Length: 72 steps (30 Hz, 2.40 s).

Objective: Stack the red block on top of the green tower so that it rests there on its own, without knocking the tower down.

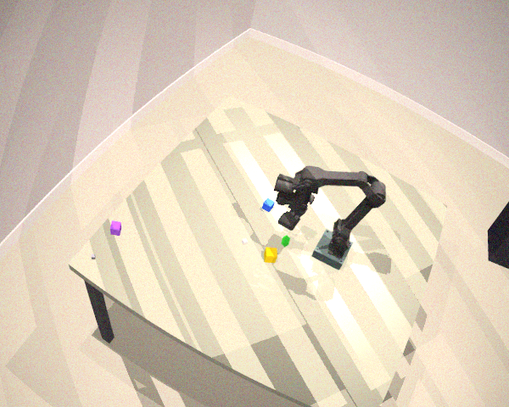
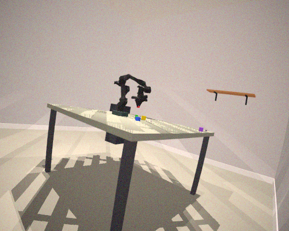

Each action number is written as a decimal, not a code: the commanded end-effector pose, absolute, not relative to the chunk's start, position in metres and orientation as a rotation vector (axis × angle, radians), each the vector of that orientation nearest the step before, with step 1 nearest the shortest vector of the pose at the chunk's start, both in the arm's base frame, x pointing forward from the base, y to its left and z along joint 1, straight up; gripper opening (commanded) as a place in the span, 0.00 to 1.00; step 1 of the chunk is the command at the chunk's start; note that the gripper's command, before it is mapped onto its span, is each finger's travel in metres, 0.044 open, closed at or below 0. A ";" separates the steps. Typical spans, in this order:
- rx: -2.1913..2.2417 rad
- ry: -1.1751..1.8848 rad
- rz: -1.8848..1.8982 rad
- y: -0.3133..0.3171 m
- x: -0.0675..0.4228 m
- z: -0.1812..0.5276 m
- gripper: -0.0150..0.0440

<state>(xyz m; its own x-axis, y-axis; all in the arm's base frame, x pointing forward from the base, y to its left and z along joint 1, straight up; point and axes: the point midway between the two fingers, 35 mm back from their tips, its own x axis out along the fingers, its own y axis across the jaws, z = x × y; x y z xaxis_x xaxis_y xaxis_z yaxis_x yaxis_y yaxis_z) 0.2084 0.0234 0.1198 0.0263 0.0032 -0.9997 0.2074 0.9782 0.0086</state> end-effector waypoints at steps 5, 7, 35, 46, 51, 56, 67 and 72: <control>0.170 1.547 -0.165 0.024 0.207 0.092 0.25; 0.170 1.547 -0.165 0.024 0.207 0.083 0.25; 0.170 1.547 -0.165 0.025 0.208 0.043 0.25; 0.170 1.547 -0.165 0.025 0.208 0.042 0.25; 0.170 1.547 -0.165 0.025 0.208 0.042 0.25; 0.170 1.547 -0.165 0.026 0.208 0.046 0.25; 0.167 1.547 -0.161 0.026 0.208 0.043 0.74; 0.167 1.547 -0.161 0.026 0.208 0.043 0.97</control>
